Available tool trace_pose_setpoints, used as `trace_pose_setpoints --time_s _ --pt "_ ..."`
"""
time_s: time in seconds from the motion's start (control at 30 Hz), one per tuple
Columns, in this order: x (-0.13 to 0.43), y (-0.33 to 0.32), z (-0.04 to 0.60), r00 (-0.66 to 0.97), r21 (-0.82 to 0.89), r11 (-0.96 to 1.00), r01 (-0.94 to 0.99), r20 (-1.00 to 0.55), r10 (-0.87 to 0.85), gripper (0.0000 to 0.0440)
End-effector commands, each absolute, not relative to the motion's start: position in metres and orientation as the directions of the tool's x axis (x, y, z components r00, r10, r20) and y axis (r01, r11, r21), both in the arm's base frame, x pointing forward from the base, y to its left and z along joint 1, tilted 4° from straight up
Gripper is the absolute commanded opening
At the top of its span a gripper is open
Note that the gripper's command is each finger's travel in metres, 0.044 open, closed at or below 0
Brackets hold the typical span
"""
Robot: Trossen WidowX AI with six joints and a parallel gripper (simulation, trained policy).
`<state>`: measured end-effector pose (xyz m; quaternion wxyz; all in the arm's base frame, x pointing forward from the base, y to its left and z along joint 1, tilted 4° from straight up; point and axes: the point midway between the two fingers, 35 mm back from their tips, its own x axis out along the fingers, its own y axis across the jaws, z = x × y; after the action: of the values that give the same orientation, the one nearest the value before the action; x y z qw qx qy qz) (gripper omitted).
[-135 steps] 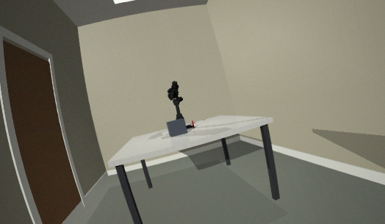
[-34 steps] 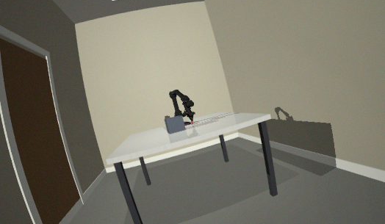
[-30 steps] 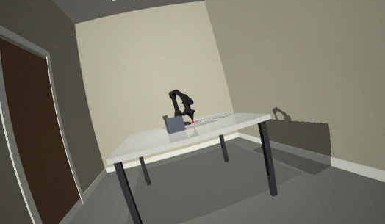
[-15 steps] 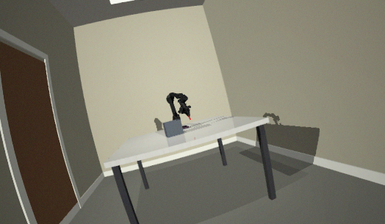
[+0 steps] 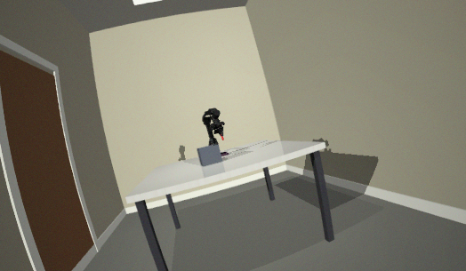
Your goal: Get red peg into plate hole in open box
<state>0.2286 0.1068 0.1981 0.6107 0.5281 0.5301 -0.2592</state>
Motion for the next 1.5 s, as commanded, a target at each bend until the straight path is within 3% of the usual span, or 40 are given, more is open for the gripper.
trace_pose_setpoints --time_s 0.0,0.63,1.47 --pt "0.234 0.097 0.203 0.319 0.375 0.304 0.876 -0.923 0.217 0.0000" --pt "0.264 0.039 0.199 0.283 0.301 0.257 0.918 -0.953 0.105 0.0000" --pt "0.301 -0.010 0.158 0.184 0.201 0.241 0.950 -0.979 0.089 0.0000"
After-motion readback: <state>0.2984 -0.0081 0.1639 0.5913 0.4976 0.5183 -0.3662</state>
